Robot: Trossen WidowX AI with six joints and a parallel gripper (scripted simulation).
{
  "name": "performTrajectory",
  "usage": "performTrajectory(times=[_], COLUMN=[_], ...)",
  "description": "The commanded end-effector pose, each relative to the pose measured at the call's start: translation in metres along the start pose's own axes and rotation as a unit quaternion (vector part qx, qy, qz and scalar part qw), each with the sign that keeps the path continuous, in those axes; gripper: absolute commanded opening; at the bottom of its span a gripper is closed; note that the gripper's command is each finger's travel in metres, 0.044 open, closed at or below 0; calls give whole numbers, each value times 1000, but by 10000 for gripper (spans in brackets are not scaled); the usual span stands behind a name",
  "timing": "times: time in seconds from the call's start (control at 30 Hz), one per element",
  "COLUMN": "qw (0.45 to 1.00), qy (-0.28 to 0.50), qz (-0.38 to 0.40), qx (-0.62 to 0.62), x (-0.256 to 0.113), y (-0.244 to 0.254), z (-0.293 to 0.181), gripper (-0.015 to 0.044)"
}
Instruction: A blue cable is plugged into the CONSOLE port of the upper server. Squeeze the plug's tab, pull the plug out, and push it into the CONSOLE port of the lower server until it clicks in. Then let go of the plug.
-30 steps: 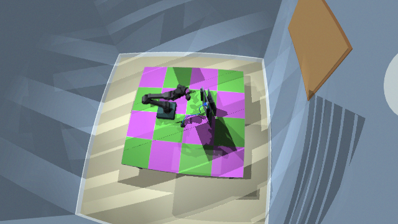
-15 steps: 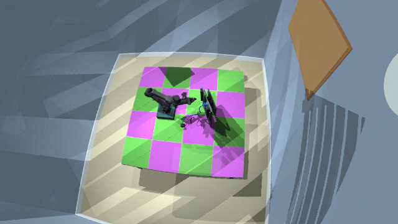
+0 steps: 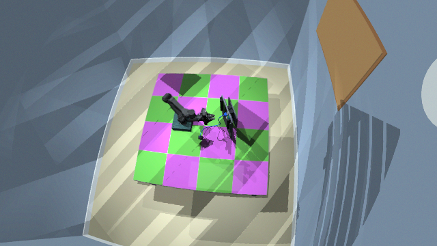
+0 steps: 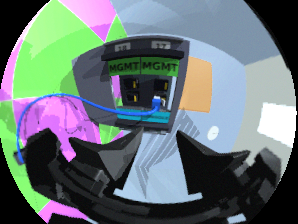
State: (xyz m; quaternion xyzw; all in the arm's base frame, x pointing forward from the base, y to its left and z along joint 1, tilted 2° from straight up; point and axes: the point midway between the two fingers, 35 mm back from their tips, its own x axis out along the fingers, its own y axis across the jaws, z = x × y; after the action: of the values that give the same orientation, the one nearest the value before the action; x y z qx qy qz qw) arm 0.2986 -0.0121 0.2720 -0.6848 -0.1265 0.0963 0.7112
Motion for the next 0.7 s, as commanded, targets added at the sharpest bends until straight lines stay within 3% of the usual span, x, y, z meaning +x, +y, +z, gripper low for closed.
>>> performTrajectory(times=[0.0, 0.17, 0.67], qw=[1000, 1000, 1000], qy=[3, 3, 3], qz=[2, 0, -1], qx=[-7, -7, -7], x=[7, 56, 70], y=[2, 2, 1], z=[-2, 11, 14], gripper=[239, 239, 239])
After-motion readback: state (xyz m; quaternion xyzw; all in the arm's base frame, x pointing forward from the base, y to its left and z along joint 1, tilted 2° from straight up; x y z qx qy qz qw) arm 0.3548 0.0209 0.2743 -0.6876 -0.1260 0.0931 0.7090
